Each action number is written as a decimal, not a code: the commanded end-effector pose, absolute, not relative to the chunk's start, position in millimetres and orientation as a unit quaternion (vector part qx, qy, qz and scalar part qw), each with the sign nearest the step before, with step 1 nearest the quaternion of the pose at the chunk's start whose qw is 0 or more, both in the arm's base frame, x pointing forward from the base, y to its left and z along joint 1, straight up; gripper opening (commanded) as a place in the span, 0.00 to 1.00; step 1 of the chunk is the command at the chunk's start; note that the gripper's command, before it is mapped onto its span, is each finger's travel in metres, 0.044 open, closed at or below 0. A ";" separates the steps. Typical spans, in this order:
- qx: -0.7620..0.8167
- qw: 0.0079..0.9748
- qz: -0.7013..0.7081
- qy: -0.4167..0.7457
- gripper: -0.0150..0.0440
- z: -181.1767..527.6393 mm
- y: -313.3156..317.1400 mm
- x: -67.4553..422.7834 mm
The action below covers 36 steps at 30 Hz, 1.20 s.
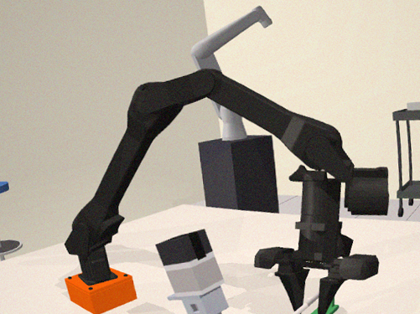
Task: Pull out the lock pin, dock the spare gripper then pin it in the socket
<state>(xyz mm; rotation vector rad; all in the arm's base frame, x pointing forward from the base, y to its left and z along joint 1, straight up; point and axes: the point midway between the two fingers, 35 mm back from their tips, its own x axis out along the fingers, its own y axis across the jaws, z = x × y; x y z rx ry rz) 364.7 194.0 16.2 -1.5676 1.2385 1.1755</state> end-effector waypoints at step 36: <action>-0.618 0.395 0.469 0.492 0.25 14.7 193.2 362.0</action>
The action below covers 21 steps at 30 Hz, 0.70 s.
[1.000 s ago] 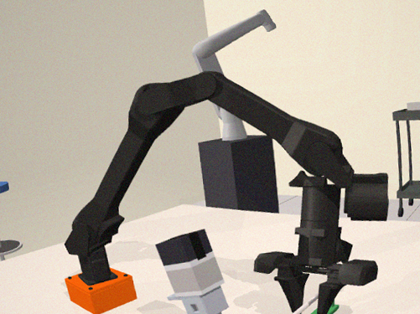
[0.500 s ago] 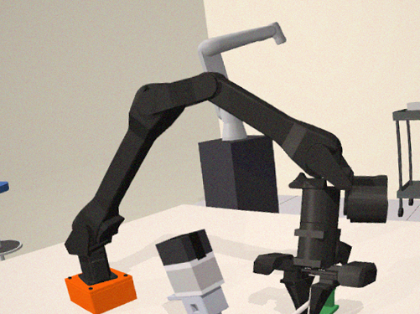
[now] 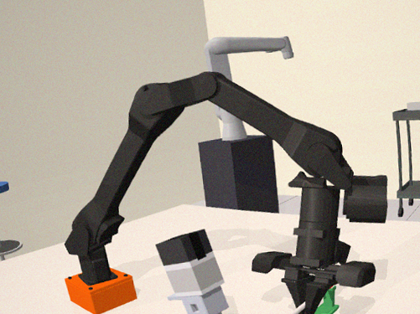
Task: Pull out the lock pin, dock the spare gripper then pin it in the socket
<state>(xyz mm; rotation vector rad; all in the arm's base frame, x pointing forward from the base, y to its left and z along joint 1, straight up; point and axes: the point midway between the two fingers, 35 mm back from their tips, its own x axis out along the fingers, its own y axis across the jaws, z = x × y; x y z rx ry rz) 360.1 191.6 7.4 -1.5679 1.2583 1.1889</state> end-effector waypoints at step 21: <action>-0.618 0.393 0.468 0.494 0.27 67.4 191.1 359.3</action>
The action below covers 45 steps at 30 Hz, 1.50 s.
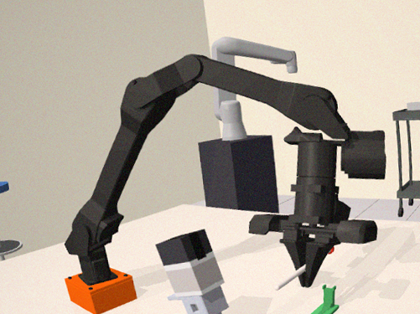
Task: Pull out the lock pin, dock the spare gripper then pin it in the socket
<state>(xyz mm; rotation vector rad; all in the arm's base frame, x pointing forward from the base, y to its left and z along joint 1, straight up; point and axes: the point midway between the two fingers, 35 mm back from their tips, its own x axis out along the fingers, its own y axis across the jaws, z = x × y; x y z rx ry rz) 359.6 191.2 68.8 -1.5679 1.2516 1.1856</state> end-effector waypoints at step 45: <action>-0.620 0.392 0.472 0.489 0.25 87.2 176.2 265.1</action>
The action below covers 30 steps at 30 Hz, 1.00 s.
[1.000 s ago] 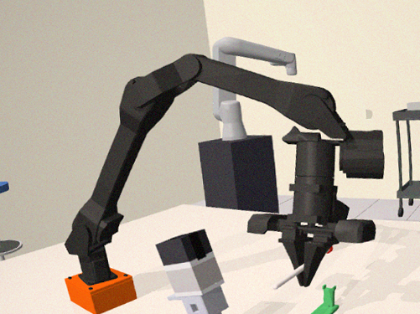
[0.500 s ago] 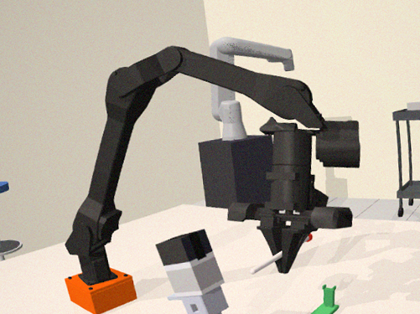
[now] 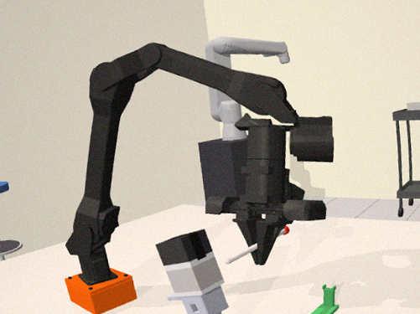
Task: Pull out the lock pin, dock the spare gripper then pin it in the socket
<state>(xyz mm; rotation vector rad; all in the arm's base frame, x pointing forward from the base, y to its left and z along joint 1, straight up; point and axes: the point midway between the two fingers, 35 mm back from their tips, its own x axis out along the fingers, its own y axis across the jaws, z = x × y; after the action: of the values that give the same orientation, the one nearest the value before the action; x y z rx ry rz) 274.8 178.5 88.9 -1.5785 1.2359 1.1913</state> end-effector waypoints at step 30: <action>-0.621 0.397 0.470 0.486 0.25 36.2 170.3 262.3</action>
<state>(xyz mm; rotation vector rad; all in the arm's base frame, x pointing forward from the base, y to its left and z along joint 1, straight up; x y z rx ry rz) 263.5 172.7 37.6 -1.5739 1.2273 1.1843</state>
